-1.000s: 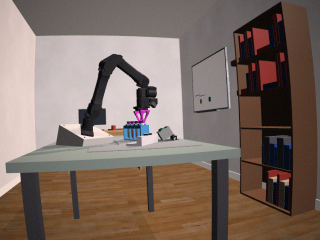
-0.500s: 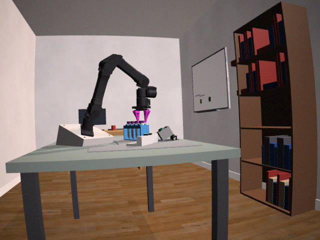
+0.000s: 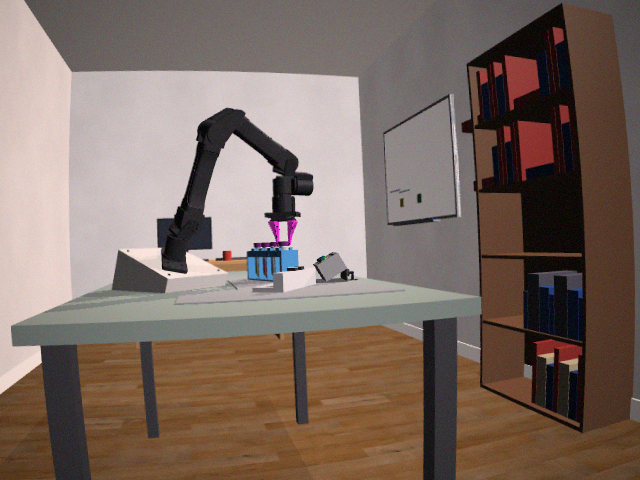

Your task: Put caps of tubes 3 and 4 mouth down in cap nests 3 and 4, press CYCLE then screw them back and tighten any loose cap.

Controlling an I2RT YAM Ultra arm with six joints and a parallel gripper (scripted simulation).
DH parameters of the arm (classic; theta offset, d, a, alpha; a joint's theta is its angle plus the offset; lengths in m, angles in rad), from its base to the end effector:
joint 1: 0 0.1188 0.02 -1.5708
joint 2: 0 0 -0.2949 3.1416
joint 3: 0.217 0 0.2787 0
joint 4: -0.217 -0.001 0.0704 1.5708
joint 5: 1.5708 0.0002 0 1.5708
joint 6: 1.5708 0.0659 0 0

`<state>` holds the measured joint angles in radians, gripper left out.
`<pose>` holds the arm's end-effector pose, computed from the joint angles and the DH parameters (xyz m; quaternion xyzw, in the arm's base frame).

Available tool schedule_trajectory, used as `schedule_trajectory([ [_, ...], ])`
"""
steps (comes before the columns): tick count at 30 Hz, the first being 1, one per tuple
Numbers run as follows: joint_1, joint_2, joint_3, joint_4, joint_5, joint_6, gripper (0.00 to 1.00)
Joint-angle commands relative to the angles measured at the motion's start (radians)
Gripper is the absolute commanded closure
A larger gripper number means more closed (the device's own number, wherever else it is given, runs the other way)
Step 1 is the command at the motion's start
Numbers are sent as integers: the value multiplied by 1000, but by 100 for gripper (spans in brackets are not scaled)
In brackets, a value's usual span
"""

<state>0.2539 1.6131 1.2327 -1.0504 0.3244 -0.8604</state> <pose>0.3204 0.0625 0.2365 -0.5110 0.8415 -0.1744 0.0178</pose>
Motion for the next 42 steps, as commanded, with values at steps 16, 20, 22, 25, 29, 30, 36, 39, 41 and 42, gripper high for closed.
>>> schedule_trajectory([
  [16, 3, -9, 3, 2, -1, 391, 100],
  [20, 3, -9, 3, 3, -1, 491, 100],
  [22, 3, -9, 3, 3, -1, 591, 100],
  [25, 3, -9, 2, 3, -1, 740, 100],
  [29, 3, -9, 2, 3, -1, 940, 100],
  [30, 3, -9, 2, 3, -1, 990, 100],
  [36, 3, -9, 2, 4, 0, 1190, 100],
  [39, 2, -9, 2, 4, 0, 1340, 100],
  [41, 2, -9, 1, 5, -1, 1440, 100],
  [42, 2, -9, 1, 5, -1, 1490, 100],
])
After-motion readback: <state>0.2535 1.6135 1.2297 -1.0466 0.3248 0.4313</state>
